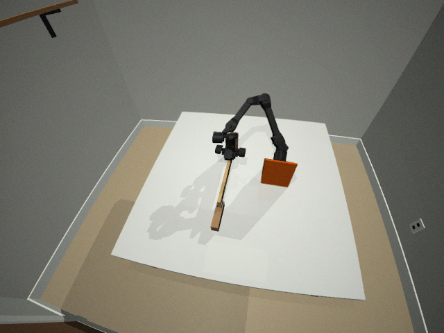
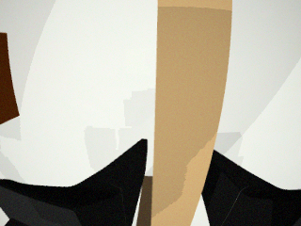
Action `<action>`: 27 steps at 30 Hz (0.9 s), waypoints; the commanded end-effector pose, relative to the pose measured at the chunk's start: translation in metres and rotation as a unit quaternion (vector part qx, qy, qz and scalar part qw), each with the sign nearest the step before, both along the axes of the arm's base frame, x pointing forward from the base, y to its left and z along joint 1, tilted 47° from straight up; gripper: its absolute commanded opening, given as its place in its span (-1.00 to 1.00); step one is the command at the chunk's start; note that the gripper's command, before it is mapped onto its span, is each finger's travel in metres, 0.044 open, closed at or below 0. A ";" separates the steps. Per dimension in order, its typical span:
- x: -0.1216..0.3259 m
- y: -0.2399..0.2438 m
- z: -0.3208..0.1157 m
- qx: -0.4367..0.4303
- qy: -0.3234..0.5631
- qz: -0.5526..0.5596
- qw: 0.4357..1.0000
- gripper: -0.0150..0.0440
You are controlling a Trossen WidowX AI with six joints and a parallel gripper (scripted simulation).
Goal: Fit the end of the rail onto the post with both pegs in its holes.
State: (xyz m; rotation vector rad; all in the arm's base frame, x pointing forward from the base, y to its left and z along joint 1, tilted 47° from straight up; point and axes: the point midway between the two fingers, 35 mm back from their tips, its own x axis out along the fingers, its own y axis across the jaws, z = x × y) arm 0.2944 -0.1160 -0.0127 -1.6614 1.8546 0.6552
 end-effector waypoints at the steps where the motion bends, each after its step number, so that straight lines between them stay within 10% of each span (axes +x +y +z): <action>1: 0.000 0.000 0.000 0.000 0.000 0.000 1.000 0.31; 9: 0.000 0.000 0.000 0.000 0.000 0.000 1.000 1.00; 27: 0.004 0.043 -0.002 0.000 0.000 0.002 1.000 1.00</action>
